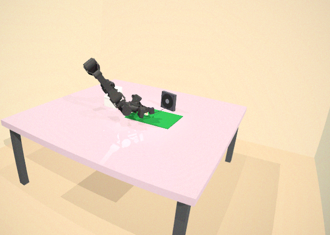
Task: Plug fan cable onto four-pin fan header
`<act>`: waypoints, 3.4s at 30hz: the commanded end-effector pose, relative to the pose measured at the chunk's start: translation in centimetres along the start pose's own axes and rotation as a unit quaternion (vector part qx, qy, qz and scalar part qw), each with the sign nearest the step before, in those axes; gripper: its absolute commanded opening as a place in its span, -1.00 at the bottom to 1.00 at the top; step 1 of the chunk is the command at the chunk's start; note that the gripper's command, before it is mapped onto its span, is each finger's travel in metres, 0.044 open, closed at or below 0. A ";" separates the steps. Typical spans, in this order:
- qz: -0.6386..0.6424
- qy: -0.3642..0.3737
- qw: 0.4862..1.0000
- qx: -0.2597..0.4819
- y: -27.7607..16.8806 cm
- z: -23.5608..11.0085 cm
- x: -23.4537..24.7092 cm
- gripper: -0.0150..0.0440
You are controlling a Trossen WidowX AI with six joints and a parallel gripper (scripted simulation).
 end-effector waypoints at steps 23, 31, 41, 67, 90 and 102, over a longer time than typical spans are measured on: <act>0.000 0.002 1.000 -0.002 -2.2 0.6 0.4 -0.49; 0.000 0.003 1.000 -0.002 -2.8 0.7 0.5 -0.49; 0.000 0.001 1.000 0.000 -2.5 0.5 0.4 -0.49; 0.000 0.001 1.000 0.000 -2.5 0.5 0.4 -0.49; 0.000 0.001 1.000 0.000 -2.5 0.5 0.4 -0.02; 0.000 0.001 1.000 0.000 -2.5 0.5 0.4 -0.02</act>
Point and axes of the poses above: the point midway between the two fingers, 35 mm back from their tips, its own z axis out along the fingers, its own x axis across the jaws, y = z × x, the point moved 4 cm from there along -z, back along the fingers, and after that the axes turned 10 degrees about -z, right-handed, at the moved point
